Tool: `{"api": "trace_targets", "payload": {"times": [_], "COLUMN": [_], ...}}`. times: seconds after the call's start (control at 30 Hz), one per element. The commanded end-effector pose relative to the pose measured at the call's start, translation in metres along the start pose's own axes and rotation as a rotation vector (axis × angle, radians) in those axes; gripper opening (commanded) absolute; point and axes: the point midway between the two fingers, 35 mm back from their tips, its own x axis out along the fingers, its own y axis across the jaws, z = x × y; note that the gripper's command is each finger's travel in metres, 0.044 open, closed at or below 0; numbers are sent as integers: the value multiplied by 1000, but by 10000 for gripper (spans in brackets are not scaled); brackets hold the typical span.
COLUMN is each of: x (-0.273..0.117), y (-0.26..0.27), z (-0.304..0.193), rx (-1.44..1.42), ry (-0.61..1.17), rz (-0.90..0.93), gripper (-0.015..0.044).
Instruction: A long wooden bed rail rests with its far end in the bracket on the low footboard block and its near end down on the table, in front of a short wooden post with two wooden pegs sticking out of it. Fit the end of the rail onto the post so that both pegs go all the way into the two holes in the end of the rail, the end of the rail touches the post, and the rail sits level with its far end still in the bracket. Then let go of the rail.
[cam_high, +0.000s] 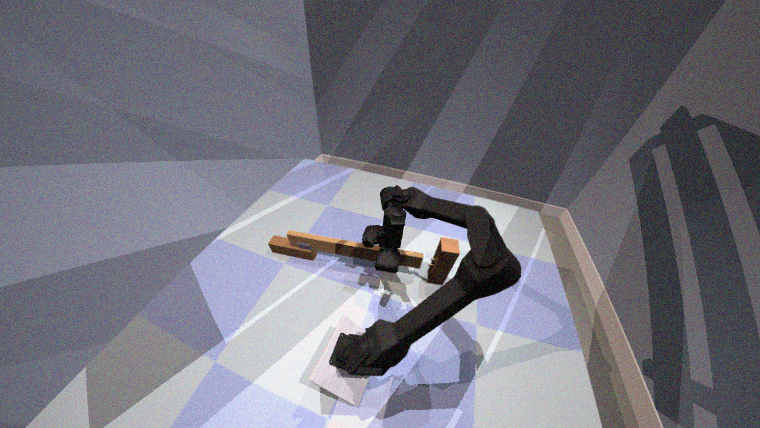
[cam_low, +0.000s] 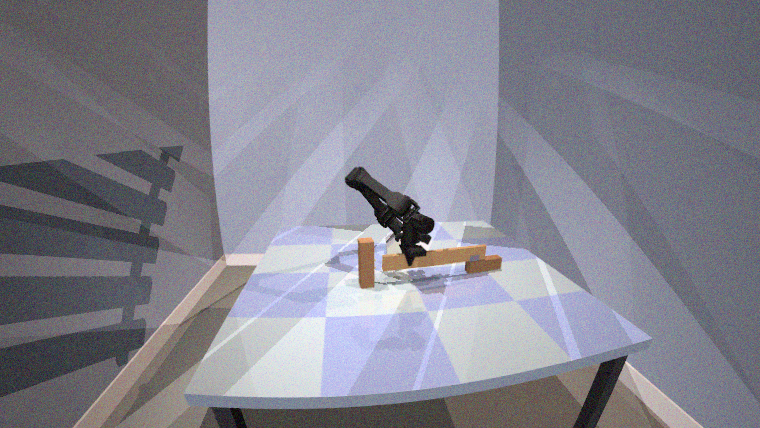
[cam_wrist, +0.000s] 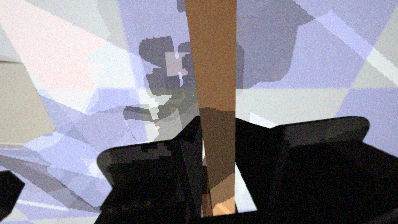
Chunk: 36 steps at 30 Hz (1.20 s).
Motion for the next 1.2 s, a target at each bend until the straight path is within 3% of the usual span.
{"api": "trace_targets", "payload": {"times": [0.0, 1.17], "x": [-4, -5], "y": [-1, -4], "z": [-2, -13], "rx": [-4, -4], "ry": [0, 0], "rz": [-10, -10], "gripper": [0, 0]}}
